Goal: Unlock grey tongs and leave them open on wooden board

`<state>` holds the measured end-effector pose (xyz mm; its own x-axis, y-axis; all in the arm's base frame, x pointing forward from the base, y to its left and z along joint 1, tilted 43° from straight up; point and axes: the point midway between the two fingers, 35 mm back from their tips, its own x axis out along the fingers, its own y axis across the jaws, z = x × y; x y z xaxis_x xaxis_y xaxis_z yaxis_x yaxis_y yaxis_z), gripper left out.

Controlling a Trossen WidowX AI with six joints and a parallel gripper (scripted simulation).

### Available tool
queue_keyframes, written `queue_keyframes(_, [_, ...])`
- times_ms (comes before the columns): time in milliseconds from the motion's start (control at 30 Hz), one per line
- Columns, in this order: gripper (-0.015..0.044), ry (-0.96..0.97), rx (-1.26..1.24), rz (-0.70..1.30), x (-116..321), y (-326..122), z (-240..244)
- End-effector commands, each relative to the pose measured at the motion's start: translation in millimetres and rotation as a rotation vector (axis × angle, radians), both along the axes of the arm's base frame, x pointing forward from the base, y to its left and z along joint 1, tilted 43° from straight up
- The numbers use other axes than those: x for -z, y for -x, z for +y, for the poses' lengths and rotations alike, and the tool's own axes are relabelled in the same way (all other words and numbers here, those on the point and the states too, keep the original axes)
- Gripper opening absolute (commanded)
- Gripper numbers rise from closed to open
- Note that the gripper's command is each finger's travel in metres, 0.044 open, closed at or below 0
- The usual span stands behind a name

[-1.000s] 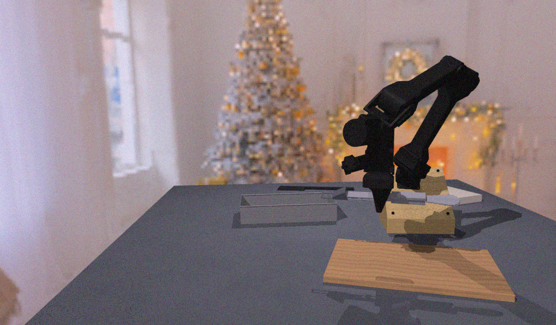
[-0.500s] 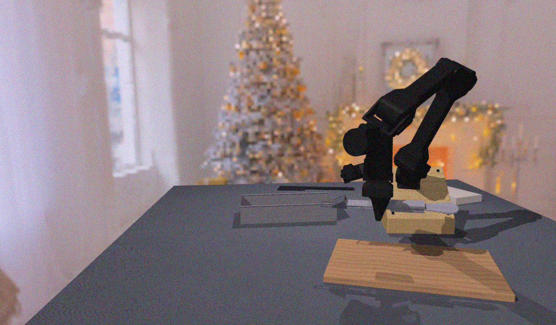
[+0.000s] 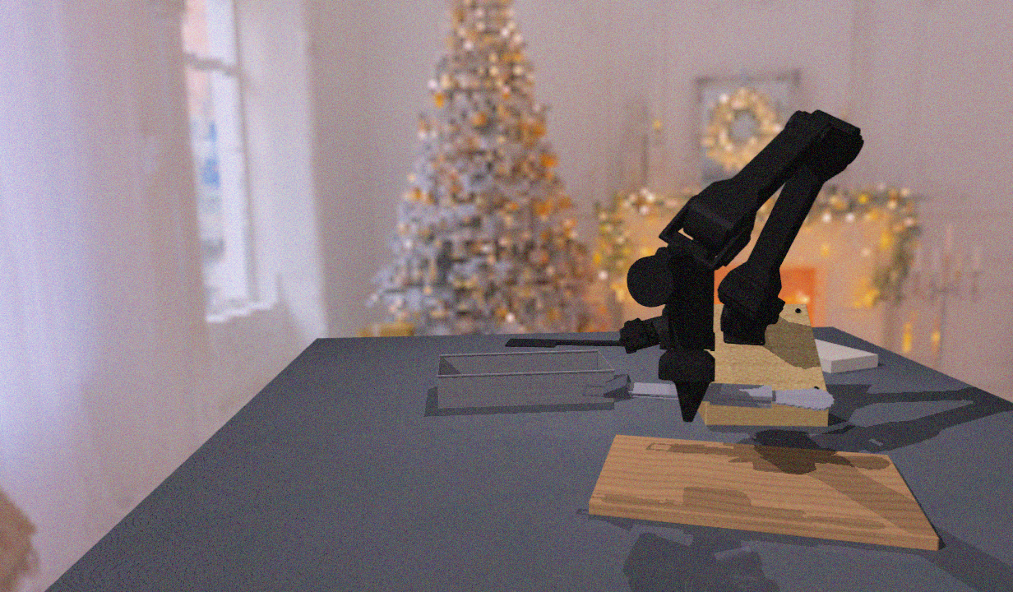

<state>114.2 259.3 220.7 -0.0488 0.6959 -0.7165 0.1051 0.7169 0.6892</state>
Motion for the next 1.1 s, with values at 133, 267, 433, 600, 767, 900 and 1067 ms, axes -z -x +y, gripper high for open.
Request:
queue_keyframes(133, [-0.0150, 0.001, 0.006, 0.001, 10, 0, 9])
queue_keyframes(267, [-0.0150, 0.001, 0.006, 0.001, 15, 1, 14])
queue_keyframes(433, [-0.0150, 0.000, 0.006, 0.001, 21, 2, 19])
queue_keyframes(600, [-0.0150, -0.001, 0.007, 0.002, 27, 4, 24])
queue_keyframes(767, [-0.0150, -0.002, 0.007, 0.002, 30, 5, 27])
queue_keyframes(900, [-0.0150, -0.002, 0.007, 0.002, 30, 5, 27])
queue_keyframes(1067, [-0.0019, -0.003, 0.001, 0.003, 29, 5, 26])
